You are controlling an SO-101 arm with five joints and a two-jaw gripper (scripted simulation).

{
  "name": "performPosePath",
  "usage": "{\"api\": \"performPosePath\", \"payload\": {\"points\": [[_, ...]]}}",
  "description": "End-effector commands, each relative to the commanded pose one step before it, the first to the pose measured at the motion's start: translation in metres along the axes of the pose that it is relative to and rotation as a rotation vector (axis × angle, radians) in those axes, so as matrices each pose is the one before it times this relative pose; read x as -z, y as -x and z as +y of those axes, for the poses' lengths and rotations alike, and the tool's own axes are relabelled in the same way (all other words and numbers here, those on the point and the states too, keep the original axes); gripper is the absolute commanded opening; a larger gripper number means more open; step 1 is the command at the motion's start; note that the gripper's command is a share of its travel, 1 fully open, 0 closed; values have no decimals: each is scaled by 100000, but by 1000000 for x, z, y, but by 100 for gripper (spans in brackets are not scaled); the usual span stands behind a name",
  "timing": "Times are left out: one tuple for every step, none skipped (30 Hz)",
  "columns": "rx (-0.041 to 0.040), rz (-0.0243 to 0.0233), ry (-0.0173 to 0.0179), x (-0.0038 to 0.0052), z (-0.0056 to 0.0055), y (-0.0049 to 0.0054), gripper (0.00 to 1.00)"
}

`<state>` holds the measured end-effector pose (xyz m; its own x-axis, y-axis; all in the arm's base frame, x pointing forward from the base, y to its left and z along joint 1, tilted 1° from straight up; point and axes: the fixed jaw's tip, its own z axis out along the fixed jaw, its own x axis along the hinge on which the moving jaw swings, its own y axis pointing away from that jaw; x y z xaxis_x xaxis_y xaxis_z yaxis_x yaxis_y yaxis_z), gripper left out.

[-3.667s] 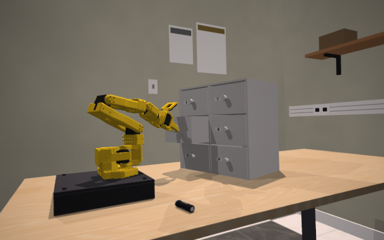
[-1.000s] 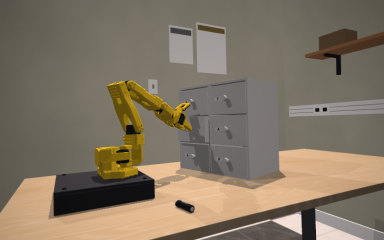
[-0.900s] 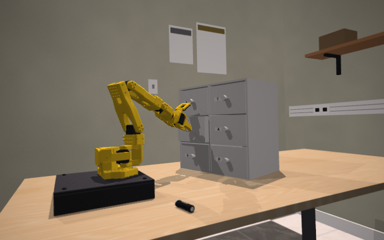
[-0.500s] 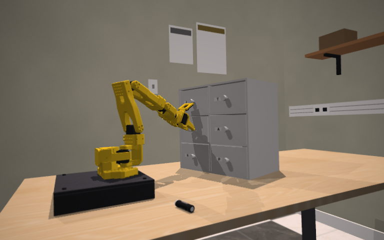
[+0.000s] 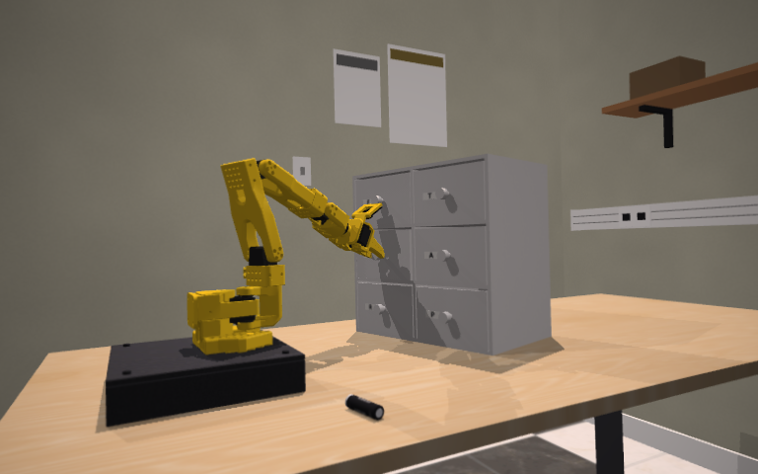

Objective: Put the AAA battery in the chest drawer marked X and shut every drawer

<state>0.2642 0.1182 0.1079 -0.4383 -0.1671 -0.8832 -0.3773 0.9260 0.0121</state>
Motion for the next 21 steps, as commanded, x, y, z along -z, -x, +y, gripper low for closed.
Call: {"api": "performPosePath", "payload": {"points": [[-124, -217, 182, 343, 368, 599, 0], [0, 1, 0, 0, -1, -1, 0], [0, -1, 0, 0, 1, 1, 0], [0, 0, 0, 0, 0, 0, 0], [0, 0, 0, 0, 0, 0, 0], [0, 1, 0, 0, -1, -1, 1], [0, -1, 0, 0, 1, 1, 2], [0, 1, 0, 0, -1, -1, 2], [0, -1, 0, 0, 1, 1, 3], [0, 1, 0, 0, -1, -1, 4], [0, -1, 0, 0, 1, 1, 5], [0, 1, 0, 0, -1, -1, 6], [0, -1, 0, 0, 1, 1, 6], [0, 1, 0, 0, -1, -1, 7], [0, -1, 0, 0, 1, 1, 8], [0, 1, 0, 0, -1, -1, 9], [0, -1, 0, 0, 1, 1, 10], [0, 1, 0, 0, -1, -1, 10], [0, -1, 0, 0, 1, 1, 11], [0, 1, 0, 0, -1, -1, 12], [0, 0, 0, 0, 0, 0, 12]]}}
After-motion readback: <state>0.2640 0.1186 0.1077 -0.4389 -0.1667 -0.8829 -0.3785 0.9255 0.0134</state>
